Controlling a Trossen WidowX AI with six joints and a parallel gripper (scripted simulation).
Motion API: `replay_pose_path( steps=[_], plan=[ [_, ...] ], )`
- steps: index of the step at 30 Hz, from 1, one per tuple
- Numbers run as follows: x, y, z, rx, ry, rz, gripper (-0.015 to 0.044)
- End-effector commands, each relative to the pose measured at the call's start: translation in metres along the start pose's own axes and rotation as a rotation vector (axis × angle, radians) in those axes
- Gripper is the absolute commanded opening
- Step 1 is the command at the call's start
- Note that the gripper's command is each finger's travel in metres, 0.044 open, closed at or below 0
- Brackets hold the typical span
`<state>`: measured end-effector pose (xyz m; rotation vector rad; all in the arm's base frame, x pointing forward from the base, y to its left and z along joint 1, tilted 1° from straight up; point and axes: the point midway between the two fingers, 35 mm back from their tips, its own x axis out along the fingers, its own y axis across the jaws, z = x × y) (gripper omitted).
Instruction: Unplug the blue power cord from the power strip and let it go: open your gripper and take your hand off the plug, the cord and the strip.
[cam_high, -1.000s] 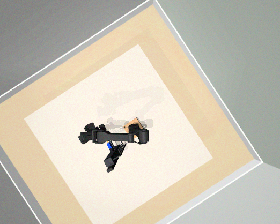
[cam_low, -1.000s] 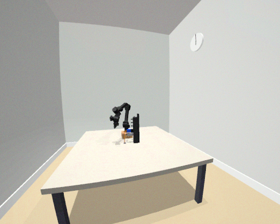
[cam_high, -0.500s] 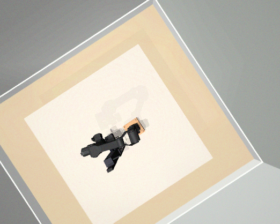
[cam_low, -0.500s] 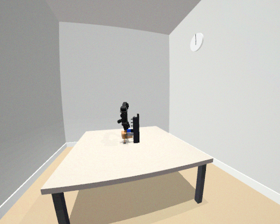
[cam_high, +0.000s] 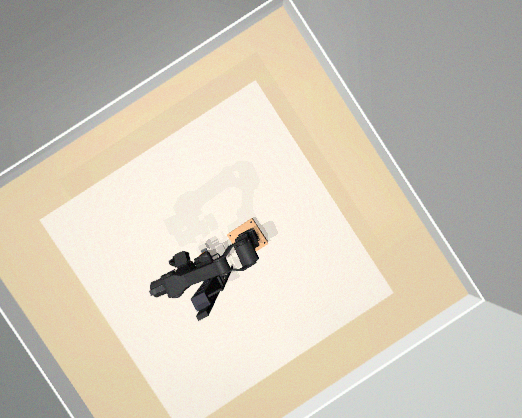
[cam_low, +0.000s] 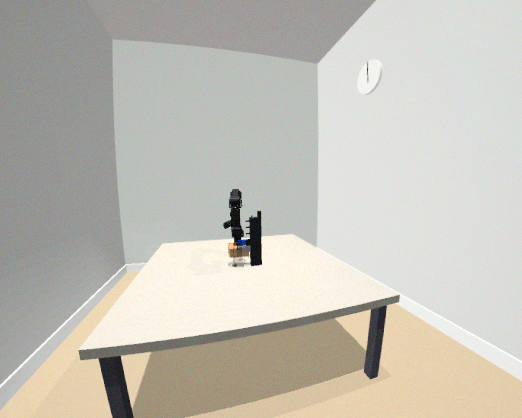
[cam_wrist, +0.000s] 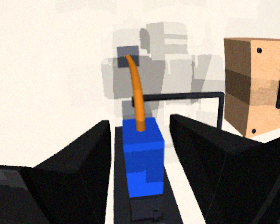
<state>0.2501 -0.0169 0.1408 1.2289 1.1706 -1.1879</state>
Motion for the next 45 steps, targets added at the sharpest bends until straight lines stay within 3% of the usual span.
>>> replay_pose_path(
  steps=[1,31,34,45],
  plan=[
    [0.000,0.000,-0.006,0.000,-0.004,-0.001,0.0160],
    [0.012,-0.002,-0.025,0.000,-0.002,-0.001,0.0160],
    [0.009,0.000,-0.026,-0.002,0.003,0.005,0.0081],
    [0.009,0.000,-0.025,-0.002,0.002,0.005,0.0000]
  ],
)
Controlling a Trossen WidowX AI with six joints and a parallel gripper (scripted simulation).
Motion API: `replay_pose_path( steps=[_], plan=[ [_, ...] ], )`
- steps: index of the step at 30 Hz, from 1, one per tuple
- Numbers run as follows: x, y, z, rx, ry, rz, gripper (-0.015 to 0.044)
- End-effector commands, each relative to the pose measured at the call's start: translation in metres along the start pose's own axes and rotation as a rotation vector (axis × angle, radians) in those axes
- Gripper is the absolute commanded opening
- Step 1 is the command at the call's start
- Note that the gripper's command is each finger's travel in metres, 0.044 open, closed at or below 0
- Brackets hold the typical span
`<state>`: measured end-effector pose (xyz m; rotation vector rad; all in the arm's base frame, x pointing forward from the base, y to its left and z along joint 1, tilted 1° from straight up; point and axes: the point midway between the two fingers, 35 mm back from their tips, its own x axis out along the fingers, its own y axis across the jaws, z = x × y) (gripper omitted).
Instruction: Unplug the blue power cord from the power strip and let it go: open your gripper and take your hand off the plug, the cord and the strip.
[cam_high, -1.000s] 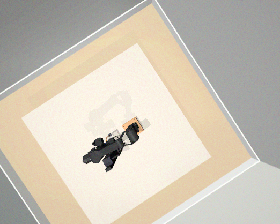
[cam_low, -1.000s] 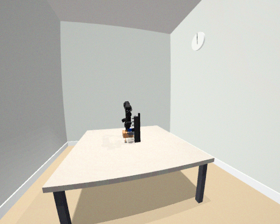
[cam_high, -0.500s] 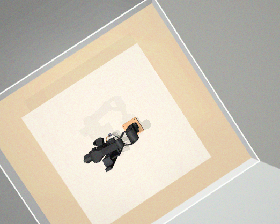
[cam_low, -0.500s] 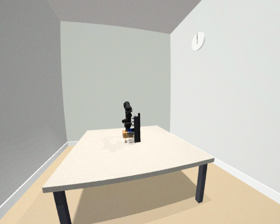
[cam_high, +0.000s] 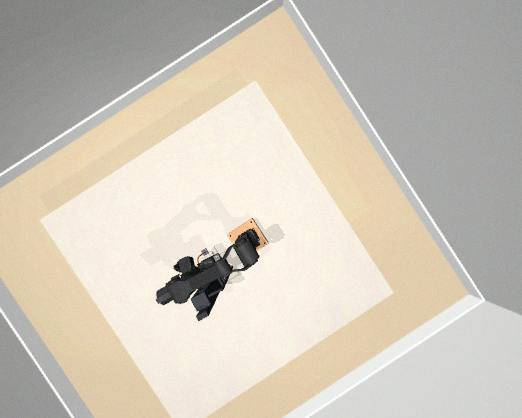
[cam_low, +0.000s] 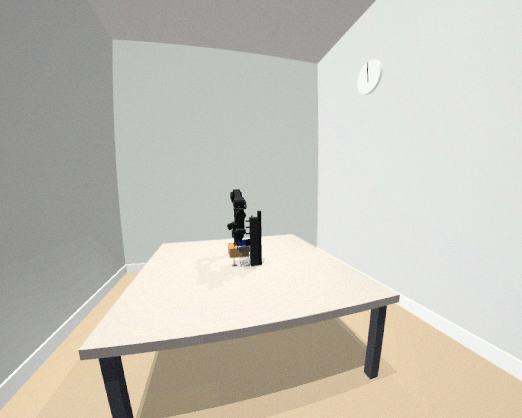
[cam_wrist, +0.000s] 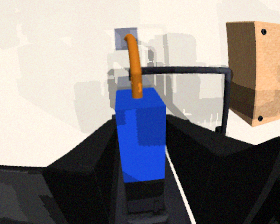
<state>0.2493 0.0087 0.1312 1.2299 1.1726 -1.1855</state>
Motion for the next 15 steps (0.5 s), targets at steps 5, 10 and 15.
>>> replay_pose_path(
  steps=[5,10,15],
  plan=[
    [0.000,0.002,0.007,-0.001,-0.001,0.004,0.0000],
    [0.000,0.003,0.015,0.000,-0.002,0.004,0.0000],
    [0.000,0.003,0.023,0.000,-0.003,0.003,0.0000]
  ],
)
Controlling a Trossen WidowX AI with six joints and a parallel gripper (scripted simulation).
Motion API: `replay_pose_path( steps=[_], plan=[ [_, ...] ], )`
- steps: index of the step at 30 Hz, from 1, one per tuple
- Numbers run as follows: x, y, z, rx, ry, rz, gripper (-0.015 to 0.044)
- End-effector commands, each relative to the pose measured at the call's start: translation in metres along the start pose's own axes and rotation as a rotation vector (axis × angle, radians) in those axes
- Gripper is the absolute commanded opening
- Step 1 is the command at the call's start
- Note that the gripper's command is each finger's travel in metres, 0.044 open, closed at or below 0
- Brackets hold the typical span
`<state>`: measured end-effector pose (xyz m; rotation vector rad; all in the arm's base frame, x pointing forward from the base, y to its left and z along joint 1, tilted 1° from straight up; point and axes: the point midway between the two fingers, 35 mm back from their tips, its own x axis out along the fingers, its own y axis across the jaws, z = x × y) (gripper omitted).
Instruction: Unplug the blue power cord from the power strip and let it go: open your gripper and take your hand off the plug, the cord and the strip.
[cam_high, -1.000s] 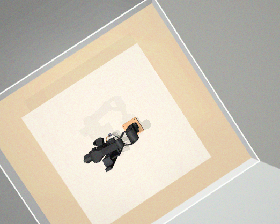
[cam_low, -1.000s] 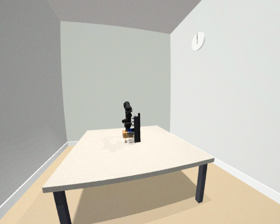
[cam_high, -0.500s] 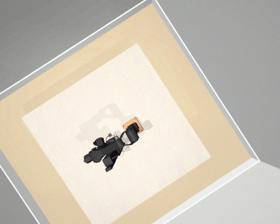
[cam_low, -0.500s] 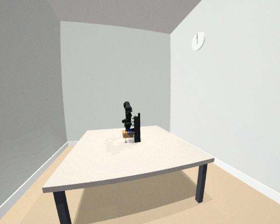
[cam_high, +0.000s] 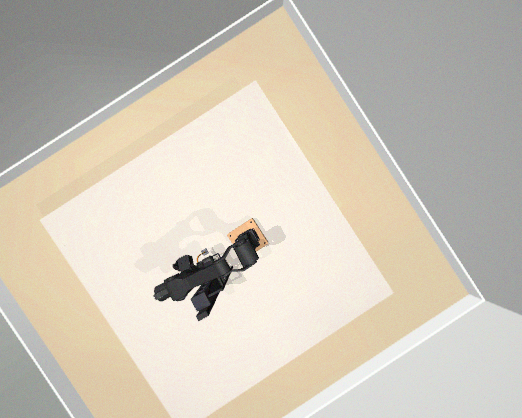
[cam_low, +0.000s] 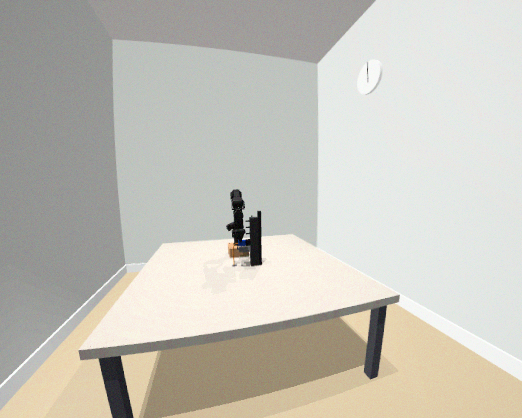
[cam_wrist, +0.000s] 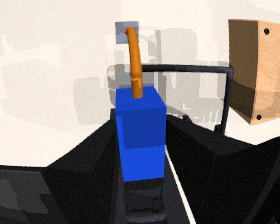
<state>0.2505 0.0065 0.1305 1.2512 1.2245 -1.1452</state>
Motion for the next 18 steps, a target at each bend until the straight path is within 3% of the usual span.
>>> replay_pose_path(
  steps=[1,18],
  plan=[
    [-0.002,0.002,0.023,0.021,-0.058,0.006,0.0000],
    [-0.005,-0.001,0.050,0.022,-0.062,0.004,0.0000]
  ],
)
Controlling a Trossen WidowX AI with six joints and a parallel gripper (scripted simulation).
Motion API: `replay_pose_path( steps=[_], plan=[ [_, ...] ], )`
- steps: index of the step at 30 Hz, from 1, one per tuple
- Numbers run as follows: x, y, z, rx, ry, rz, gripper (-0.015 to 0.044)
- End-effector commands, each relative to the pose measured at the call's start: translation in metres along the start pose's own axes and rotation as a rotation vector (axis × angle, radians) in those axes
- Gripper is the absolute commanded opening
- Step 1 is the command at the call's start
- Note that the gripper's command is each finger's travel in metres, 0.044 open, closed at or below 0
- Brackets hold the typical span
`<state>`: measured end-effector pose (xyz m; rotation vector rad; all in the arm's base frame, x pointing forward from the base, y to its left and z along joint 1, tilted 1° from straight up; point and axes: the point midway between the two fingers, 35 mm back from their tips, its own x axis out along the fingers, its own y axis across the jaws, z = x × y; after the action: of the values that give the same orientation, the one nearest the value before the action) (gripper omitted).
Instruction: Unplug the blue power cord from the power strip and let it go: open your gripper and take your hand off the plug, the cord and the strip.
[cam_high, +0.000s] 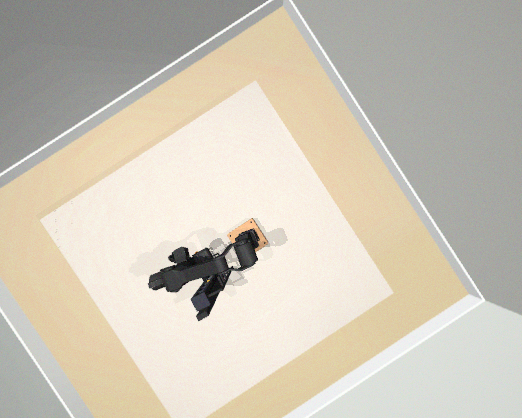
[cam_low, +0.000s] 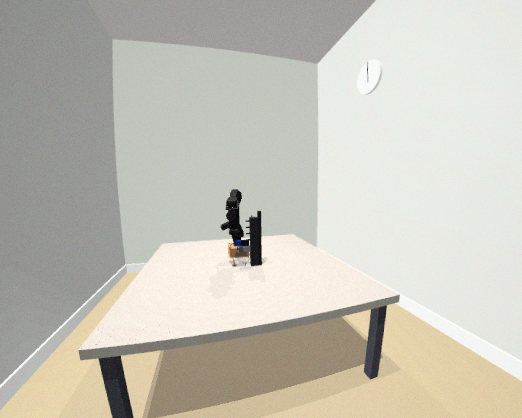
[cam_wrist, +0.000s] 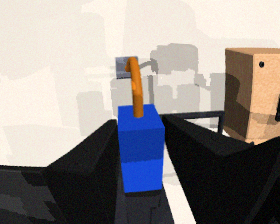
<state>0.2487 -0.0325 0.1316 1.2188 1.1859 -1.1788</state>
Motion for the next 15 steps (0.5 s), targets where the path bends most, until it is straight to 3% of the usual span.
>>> replay_pose_path(
  steps=[1,2,15],
  plan=[
    [-0.0017,0.0008,0.0131,0.015,-0.011,0.007,0.0000],
    [-0.0018,0.0004,0.0147,0.015,-0.011,0.007,0.0000],
    [-0.0001,-0.0011,0.0079,0.015,-0.012,0.005,0.0341]
  ],
)
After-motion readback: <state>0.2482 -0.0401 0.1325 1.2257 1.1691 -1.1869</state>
